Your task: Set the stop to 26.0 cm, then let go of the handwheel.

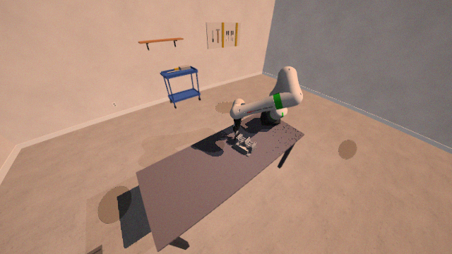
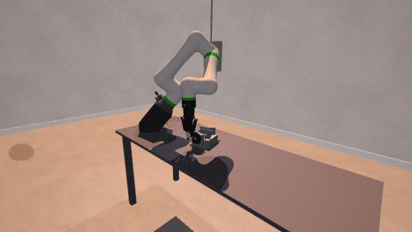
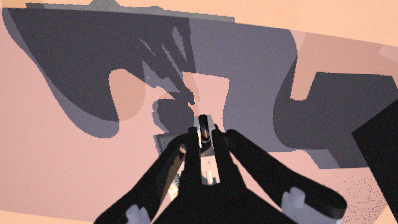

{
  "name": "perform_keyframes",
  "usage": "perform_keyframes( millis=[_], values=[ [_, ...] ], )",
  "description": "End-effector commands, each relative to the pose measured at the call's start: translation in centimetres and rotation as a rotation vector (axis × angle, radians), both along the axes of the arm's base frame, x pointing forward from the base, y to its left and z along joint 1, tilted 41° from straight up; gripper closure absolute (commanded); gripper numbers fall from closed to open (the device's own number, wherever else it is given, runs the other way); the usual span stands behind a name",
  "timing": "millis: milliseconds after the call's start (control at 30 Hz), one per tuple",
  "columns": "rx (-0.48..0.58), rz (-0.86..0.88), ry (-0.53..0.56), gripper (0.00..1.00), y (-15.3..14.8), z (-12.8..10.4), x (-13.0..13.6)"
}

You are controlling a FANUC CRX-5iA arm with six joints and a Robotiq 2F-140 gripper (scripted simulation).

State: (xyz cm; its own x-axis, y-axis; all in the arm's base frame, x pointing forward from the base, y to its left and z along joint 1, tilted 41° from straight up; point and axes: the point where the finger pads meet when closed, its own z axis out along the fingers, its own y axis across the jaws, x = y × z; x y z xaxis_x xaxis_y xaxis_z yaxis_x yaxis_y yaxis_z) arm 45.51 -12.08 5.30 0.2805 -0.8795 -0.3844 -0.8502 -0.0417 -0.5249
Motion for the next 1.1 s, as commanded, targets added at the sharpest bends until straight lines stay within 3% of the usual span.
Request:
perform_keyframes(
  millis=[0,600,1067],
  values=[
    [0.000,0.000,0.000,0.96,-0.4,0.7,-0.3],
    [0.000,0.000,0.000,0.96,-1.3,3.8,1.0],
    [0.000,0.000,0.000,0.96,-0.9,4.4,3.3]
  ],
)
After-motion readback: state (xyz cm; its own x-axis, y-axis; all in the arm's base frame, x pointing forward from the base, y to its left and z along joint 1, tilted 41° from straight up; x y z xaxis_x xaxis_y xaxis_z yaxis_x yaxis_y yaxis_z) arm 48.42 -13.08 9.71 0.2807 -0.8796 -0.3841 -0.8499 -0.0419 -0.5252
